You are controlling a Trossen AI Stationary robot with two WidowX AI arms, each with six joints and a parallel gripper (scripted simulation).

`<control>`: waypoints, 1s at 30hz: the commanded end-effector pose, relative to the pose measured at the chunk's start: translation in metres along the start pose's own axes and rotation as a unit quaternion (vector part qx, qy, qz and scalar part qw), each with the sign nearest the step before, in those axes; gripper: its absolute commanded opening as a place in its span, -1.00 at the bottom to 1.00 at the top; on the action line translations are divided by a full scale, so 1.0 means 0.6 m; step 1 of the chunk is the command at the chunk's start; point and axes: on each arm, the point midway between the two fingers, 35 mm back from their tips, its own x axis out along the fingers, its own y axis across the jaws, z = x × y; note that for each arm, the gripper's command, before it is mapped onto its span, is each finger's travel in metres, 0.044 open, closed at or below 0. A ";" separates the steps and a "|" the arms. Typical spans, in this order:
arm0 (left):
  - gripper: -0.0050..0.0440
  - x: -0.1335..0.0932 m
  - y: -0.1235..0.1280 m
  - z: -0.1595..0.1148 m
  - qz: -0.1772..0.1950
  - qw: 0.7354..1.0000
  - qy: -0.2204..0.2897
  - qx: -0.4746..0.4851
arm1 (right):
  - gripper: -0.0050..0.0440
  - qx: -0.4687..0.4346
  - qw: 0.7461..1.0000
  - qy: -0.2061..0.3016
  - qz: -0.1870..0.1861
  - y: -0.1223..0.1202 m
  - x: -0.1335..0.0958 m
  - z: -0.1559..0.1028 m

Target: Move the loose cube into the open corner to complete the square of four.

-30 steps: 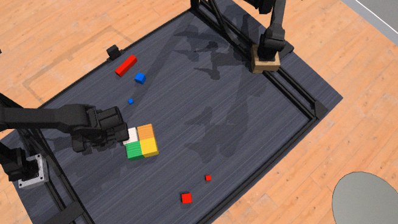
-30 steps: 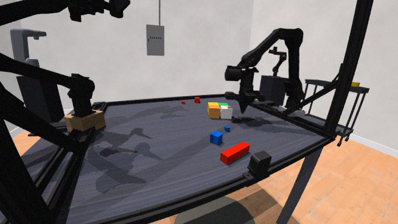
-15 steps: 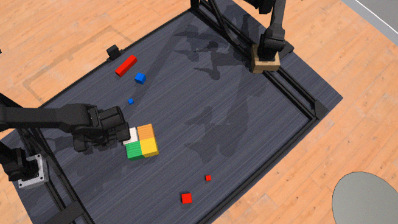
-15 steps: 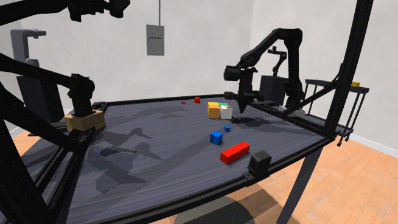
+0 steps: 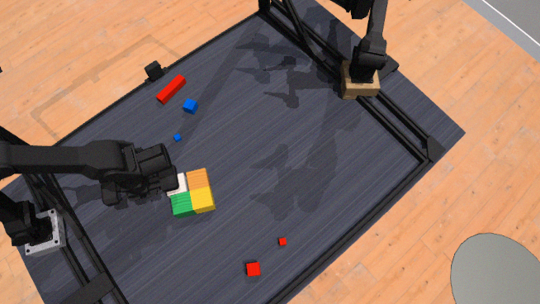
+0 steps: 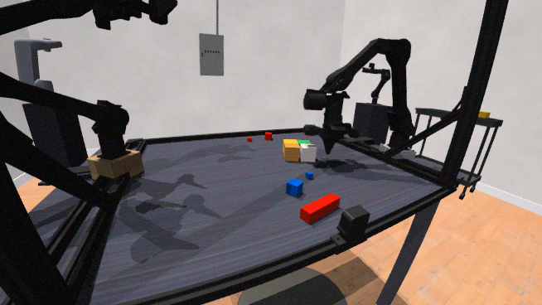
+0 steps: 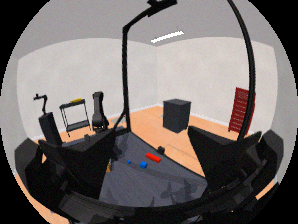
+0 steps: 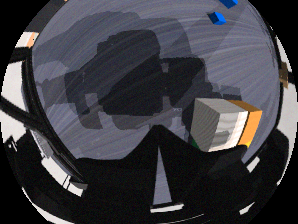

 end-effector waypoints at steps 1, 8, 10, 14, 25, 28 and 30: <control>0.84 0.000 -0.001 0.000 -0.001 1.000 0.000 -0.003 | -0.80 -0.001 1.000 0.000 0.002 -0.002 0.002 0.000; 0.84 0.000 -0.001 0.000 -0.001 1.000 0.000 -0.003 | -0.80 -0.001 1.000 0.000 0.002 -0.006 0.002 0.000; 0.84 0.000 -0.001 0.000 -0.001 1.000 0.000 -0.003 | -0.80 -0.001 1.000 0.000 0.002 -0.007 0.002 0.000; 0.84 0.000 -0.001 0.000 -0.001 1.000 0.000 -0.003 | -0.80 -0.001 1.000 0.000 0.002 -0.009 0.002 0.000; 0.84 0.000 -0.001 0.000 -0.001 1.000 0.000 -0.003 | -0.80 -0.001 1.000 0.000 0.002 -0.015 0.002 0.000; 0.84 0.000 -0.001 0.000 -0.001 1.000 0.000 -0.003 | -0.80 -0.001 1.000 0.000 0.002 -0.017 0.002 0.000; 0.84 0.000 -0.001 0.000 -0.001 1.000 0.000 -0.003 | -0.80 -0.001 1.000 0.000 0.002 -0.018 0.002 0.000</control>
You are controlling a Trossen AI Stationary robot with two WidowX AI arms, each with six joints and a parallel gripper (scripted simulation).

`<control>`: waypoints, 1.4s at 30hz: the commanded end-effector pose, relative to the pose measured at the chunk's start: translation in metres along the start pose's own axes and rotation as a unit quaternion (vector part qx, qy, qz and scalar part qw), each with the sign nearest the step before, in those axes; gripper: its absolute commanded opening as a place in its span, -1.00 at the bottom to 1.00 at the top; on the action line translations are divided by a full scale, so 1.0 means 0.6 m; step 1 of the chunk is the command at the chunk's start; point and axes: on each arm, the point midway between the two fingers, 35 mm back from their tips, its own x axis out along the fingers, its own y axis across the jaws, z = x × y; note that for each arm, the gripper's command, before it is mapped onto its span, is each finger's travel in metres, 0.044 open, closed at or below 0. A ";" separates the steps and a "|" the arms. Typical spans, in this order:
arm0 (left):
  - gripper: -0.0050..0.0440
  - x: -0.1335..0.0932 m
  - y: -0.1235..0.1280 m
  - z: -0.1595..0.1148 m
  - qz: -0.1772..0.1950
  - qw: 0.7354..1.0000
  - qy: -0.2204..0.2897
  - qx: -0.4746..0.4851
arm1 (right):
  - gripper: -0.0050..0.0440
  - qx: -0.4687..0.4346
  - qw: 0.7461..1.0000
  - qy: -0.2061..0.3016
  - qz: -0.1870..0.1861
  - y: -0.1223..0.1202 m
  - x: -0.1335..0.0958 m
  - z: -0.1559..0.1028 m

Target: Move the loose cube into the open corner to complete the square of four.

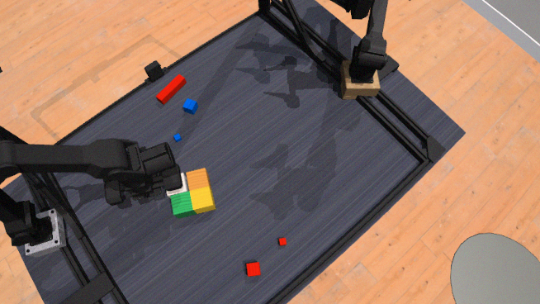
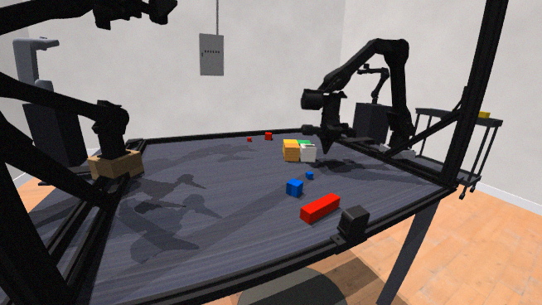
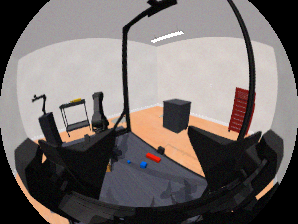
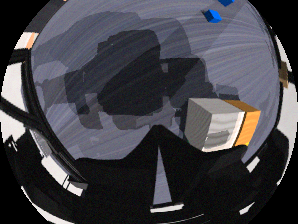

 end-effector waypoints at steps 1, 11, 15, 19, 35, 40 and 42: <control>0.84 0.000 -0.001 0.000 -0.001 1.000 0.000 -0.003 | -0.80 -0.001 1.000 0.000 0.002 -0.003 0.002 0.000; 0.84 0.000 -0.001 0.000 -0.001 1.000 0.000 -0.003 | -0.80 -0.001 1.000 0.000 0.002 -0.008 0.002 0.000; 0.84 0.000 -0.001 0.000 -0.001 1.000 0.000 -0.003 | -0.80 -0.001 1.000 0.000 0.002 -0.010 0.002 0.000; 0.84 0.000 -0.001 0.000 -0.001 1.000 0.000 -0.003 | -0.80 -0.001 1.000 0.000 0.002 -0.013 0.002 0.000; 0.84 0.000 -0.001 0.000 -0.001 1.000 0.000 -0.003 | -0.80 -0.001 1.000 0.000 0.002 -0.021 0.002 0.000; 0.84 0.000 -0.001 0.000 -0.001 1.000 0.000 -0.003 | -0.80 -0.001 1.000 0.000 0.002 -0.023 0.002 0.000; 0.84 0.000 -0.001 0.000 -0.001 1.000 0.000 -0.003 | -0.80 -0.001 1.000 0.000 0.002 -0.024 0.002 0.000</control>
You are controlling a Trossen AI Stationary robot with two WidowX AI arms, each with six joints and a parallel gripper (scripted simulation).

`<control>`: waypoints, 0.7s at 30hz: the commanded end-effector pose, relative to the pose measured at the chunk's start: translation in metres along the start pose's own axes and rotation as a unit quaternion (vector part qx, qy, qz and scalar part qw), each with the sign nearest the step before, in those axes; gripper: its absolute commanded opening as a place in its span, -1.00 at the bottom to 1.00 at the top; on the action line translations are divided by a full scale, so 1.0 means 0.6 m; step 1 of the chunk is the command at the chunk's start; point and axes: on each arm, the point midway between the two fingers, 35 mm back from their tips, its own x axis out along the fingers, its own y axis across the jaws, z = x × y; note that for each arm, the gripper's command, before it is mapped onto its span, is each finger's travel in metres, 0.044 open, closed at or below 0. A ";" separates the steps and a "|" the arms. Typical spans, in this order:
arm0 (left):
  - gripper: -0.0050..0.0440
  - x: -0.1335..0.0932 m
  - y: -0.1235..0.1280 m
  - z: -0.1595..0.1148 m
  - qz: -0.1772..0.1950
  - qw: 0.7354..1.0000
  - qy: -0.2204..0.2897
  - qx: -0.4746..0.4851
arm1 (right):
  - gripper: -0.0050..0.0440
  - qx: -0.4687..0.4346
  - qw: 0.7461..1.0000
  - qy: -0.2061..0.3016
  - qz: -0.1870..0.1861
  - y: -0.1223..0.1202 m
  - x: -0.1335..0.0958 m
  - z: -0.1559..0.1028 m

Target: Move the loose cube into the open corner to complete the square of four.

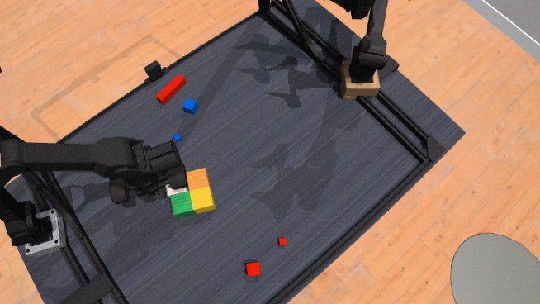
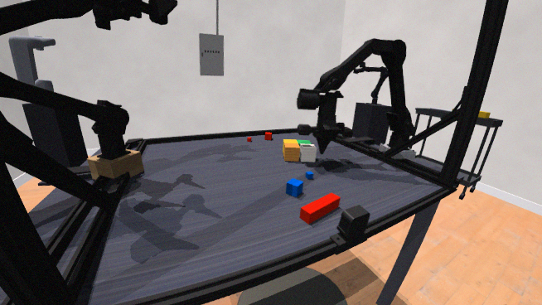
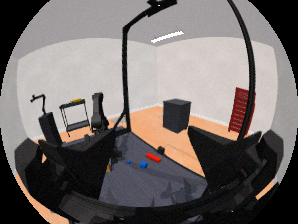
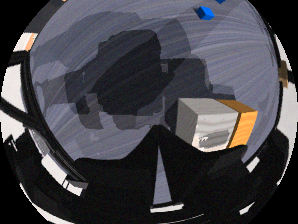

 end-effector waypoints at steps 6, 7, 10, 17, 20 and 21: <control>0.84 0.000 -0.001 0.000 -0.001 1.000 0.000 -0.003 | -0.80 -0.001 1.000 0.000 0.003 -0.006 0.002 0.000; 0.84 0.000 -0.001 0.000 -0.001 1.000 0.000 -0.003 | -0.80 -0.001 1.000 0.000 0.003 -0.006 0.002 0.000; 0.84 0.000 -0.001 0.000 -0.001 1.000 0.000 -0.003 | -0.80 -0.001 1.000 0.000 0.003 -0.008 0.002 0.000; 0.84 0.000 -0.001 0.000 -0.001 1.000 0.000 -0.003 | -0.80 -0.001 1.000 0.000 0.003 -0.011 0.002 0.000; 0.84 0.000 -0.001 0.000 -0.001 1.000 0.000 -0.003 | -0.80 -0.001 1.000 0.000 0.003 -0.013 0.002 0.000; 0.84 0.000 -0.001 0.000 -0.001 1.000 0.000 -0.003 | -0.80 -0.001 1.000 0.000 0.003 -0.013 0.002 0.000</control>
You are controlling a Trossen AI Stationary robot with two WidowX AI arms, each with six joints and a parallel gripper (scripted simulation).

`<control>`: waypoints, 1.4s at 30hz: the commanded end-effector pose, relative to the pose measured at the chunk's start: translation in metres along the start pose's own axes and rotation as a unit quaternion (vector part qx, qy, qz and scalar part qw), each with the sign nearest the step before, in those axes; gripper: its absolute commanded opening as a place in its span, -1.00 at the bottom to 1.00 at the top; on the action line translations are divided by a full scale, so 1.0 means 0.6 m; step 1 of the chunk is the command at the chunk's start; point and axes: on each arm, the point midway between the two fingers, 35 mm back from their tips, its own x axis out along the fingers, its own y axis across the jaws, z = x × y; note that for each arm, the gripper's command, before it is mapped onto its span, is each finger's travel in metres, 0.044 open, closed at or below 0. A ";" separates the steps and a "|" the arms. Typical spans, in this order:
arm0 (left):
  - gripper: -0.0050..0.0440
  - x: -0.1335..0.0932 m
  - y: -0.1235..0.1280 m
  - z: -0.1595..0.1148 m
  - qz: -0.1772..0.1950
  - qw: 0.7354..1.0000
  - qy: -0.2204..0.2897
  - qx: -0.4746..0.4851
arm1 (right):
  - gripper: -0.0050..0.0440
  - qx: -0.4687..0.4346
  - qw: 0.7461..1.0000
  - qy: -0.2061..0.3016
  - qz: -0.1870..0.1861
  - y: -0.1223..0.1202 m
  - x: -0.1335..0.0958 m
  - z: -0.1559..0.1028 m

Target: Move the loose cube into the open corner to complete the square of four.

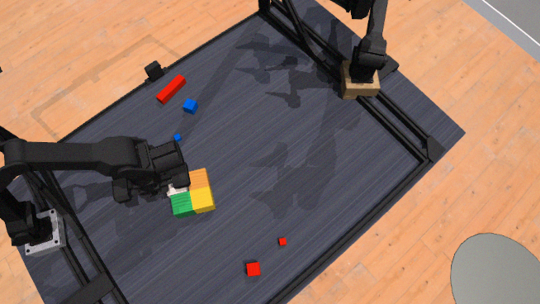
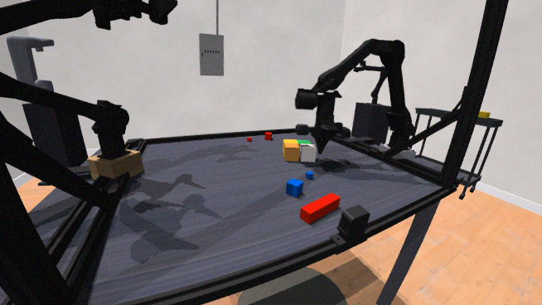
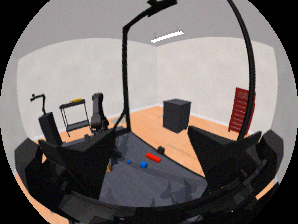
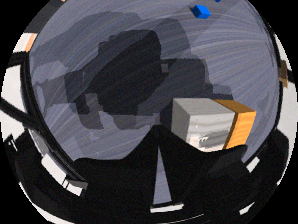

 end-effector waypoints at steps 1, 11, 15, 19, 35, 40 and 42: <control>0.84 0.000 -0.001 0.000 -0.001 1.000 0.000 -0.003 | -0.80 -0.001 1.000 0.000 0.002 -0.003 0.002 0.000; 0.84 0.000 -0.001 0.000 -0.001 1.000 0.000 -0.003 | -0.80 -0.001 1.000 0.000 0.002 -0.007 0.002 0.000; 0.84 0.000 -0.001 0.000 -0.001 1.000 0.000 -0.003 | -0.80 -0.001 1.000 0.000 0.002 -0.010 0.002 0.000; 0.84 0.000 -0.001 0.000 -0.001 1.000 0.000 -0.003 | -0.80 -0.001 1.000 0.000 0.002 -0.012 0.002 0.000; 0.84 0.000 -0.001 0.000 -0.001 1.000 0.000 -0.003 | -0.80 -0.001 1.000 0.000 0.002 -0.020 0.002 0.000; 0.84 0.000 -0.001 0.000 -0.001 1.000 0.000 -0.003 | -0.80 -0.001 1.000 0.000 0.002 -0.022 0.002 0.000; 0.84 0.000 -0.001 0.000 -0.001 1.000 0.000 -0.003 | -0.80 -0.001 1.000 0.000 0.002 -0.022 0.002 0.000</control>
